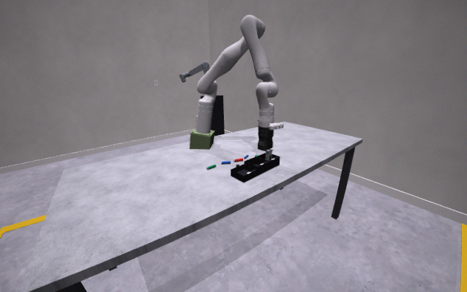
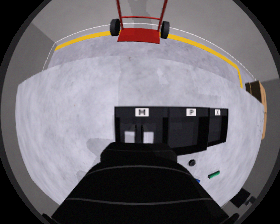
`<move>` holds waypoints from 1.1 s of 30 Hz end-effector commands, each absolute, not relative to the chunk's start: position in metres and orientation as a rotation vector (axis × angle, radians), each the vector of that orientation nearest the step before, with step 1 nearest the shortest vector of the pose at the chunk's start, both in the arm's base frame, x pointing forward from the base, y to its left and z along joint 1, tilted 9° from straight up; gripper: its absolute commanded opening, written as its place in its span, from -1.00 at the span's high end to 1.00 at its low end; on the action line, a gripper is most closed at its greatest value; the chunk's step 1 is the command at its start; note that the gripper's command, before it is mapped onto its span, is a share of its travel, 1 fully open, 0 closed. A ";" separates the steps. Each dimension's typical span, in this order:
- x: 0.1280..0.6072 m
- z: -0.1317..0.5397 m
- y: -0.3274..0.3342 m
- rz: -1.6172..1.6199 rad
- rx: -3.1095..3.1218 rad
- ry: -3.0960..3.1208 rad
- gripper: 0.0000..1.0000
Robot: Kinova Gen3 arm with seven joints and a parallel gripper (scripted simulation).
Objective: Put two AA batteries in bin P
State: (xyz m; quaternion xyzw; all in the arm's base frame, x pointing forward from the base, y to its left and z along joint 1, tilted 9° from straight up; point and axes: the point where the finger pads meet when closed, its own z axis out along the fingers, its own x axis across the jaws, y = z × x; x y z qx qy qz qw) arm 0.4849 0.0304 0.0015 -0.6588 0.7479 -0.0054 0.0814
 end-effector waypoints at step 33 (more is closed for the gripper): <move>0.485 0.006 0.030 -0.018 -1.968 2.234 0.39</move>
